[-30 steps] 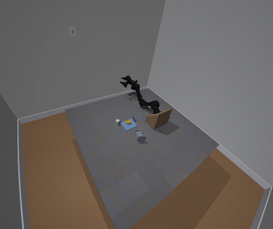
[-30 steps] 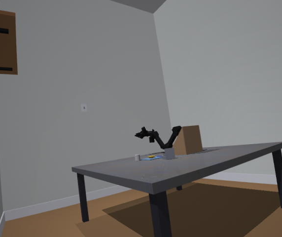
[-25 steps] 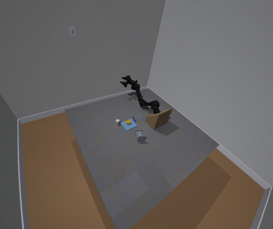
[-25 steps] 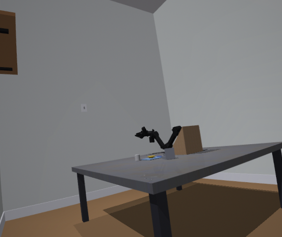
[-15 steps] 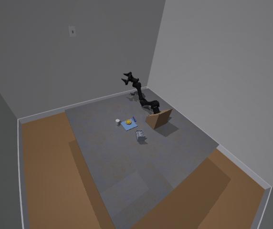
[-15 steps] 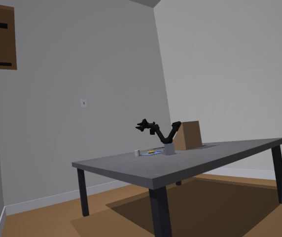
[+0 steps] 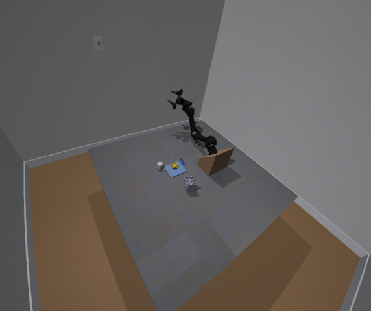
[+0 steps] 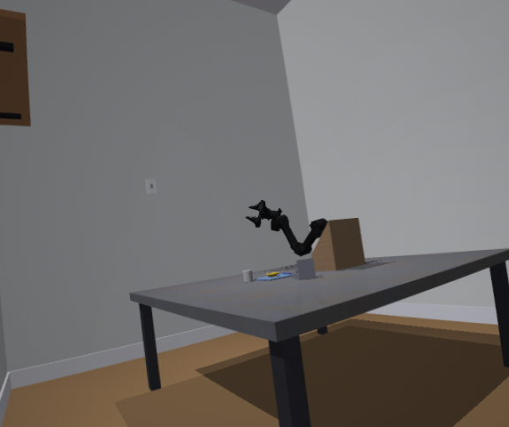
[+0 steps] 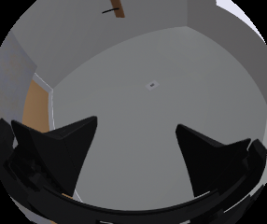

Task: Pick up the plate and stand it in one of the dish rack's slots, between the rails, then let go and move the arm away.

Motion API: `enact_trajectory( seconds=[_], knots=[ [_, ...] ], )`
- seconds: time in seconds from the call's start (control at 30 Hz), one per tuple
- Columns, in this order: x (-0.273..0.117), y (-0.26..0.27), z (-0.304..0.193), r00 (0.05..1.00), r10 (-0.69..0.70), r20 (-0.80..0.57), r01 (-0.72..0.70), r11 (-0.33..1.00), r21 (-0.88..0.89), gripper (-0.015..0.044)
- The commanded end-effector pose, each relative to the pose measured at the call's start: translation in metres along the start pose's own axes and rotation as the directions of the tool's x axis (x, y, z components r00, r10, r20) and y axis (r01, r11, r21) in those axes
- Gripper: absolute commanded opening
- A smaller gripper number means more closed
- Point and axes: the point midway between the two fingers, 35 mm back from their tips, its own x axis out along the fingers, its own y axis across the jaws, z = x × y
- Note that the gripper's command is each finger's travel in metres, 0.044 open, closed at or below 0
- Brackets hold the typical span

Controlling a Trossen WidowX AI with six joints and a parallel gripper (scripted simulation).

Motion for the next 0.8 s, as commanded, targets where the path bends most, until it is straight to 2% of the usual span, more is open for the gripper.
enact_trajectory(
  seconds=[0.0,0.43,0.77],
  knots=[
    [-0.001,-0.010,0.017,0.999,-0.023,0.022,0.025,0.996,-0.091,0.0400],
    [-0.003,-0.037,0.058,0.992,-0.101,0.074,0.122,0.919,-0.374,0.0400],
    [-0.009,-0.059,0.104,0.978,-0.146,0.150,0.207,0.778,-0.593,0.0400]
  ],
)
